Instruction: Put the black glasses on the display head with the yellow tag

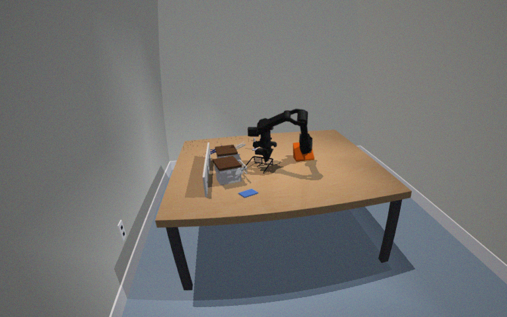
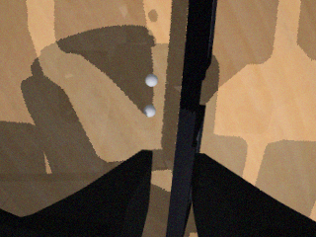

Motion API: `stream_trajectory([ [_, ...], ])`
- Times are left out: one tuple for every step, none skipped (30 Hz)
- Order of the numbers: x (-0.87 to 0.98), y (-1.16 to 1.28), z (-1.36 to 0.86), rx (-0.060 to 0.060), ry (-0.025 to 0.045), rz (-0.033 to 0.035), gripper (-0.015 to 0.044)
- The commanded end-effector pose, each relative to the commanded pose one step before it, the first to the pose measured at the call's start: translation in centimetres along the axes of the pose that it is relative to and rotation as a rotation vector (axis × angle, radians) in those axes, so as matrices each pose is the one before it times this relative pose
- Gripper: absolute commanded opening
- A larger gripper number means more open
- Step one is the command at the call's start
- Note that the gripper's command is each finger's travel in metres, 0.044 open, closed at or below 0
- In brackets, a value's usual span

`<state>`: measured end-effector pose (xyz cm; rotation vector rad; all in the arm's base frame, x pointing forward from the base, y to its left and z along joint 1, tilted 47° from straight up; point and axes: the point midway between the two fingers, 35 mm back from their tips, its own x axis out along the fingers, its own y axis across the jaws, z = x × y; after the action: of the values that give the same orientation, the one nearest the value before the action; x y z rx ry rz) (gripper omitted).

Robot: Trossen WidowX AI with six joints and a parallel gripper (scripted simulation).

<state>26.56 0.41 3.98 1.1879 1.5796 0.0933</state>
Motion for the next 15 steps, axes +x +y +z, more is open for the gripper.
stream_trajectory([
  [-0.023, 0.003, -0.014, -0.0012, 0.00061, -0.00039, 0.0053],
  [0.000, 0.000, 0.000, 0.0000, 0.00000, 0.00000, 0.0047],
  [0.000, 0.000, 0.000, 0.0000, 0.00000, 0.00000, 0.0040],
  [0.000, 0.000, 0.000, 0.0000, 0.00000, 0.00000, 0.0033],
  [0.000, 0.000, 0.000, 0.0000, 0.00000, 0.00000, 0.0027],
  [0.000, 0.000, 0.000, 0.0000, 0.00000, 0.00000, 0.0020],
  [0.000, 0.000, 0.000, 0.0000, 0.00000, 0.00000, 0.0013],
  [0.000, 0.000, 0.000, 0.0000, 0.00000, 0.00000, 0.0007],
  [0.000, 0.000, 0.000, 0.0000, 0.00000, 0.00000, 0.0000],
  [0.000, 0.000, 0.000, 0.0000, 0.00000, 0.00000, 0.0000],
  [0.000, 0.000, 0.000, 0.0000, 0.00000, 0.00000, 0.0000],
  [-0.082, 0.003, 0.017, 0.0001, -0.00017, -0.00014, 0.0000],
  [-0.166, 0.007, 0.034, 0.0002, -0.00034, -0.00028, 0.0000],
  [-0.254, 0.009, 0.048, 0.0003, -0.00049, -0.00040, 0.0000],
  [-0.346, 0.011, 0.059, 0.0004, -0.00061, -0.00051, 0.0000],
])
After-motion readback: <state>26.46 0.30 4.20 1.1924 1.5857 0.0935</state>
